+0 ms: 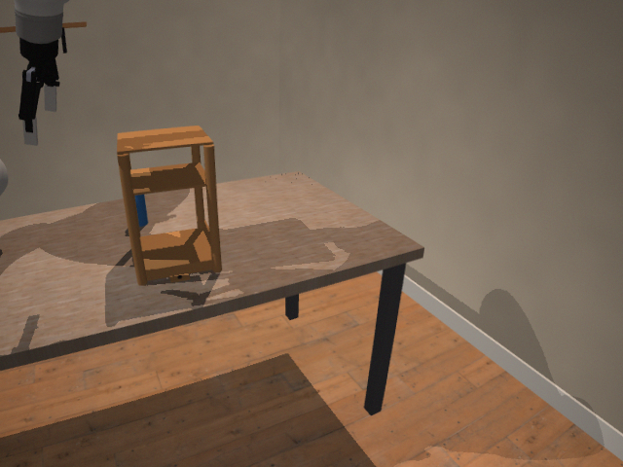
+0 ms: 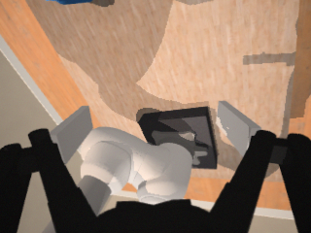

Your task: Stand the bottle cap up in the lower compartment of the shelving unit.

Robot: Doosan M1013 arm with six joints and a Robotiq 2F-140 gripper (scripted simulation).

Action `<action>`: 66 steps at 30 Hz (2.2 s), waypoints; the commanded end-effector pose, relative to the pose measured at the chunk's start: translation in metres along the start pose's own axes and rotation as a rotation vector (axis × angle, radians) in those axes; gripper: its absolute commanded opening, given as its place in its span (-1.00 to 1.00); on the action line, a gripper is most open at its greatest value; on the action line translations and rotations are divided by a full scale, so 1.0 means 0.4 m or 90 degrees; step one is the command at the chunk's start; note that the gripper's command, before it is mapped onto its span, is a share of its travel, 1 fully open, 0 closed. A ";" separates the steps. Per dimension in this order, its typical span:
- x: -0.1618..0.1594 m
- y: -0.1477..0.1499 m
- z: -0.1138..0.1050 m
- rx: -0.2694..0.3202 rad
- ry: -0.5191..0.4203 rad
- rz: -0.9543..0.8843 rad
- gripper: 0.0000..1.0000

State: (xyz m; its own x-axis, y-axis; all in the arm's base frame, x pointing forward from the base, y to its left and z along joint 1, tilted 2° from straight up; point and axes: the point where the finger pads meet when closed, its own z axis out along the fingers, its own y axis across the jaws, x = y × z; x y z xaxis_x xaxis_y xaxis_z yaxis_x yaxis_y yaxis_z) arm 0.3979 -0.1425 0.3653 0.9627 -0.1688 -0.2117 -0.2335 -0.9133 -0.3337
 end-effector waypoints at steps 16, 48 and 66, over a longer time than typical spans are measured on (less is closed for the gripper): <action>0.165 -0.286 0.182 -0.032 0.105 0.332 1.00; 0.385 -0.682 0.432 -0.063 0.249 0.785 1.00; 0.429 -0.762 0.483 -0.069 0.278 0.875 1.00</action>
State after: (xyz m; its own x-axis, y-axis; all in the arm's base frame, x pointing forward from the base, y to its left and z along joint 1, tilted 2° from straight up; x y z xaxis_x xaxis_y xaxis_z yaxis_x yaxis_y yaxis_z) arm 0.6077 0.1784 0.2532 -0.0423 -0.9991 -0.0024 -0.9987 0.0423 -0.0271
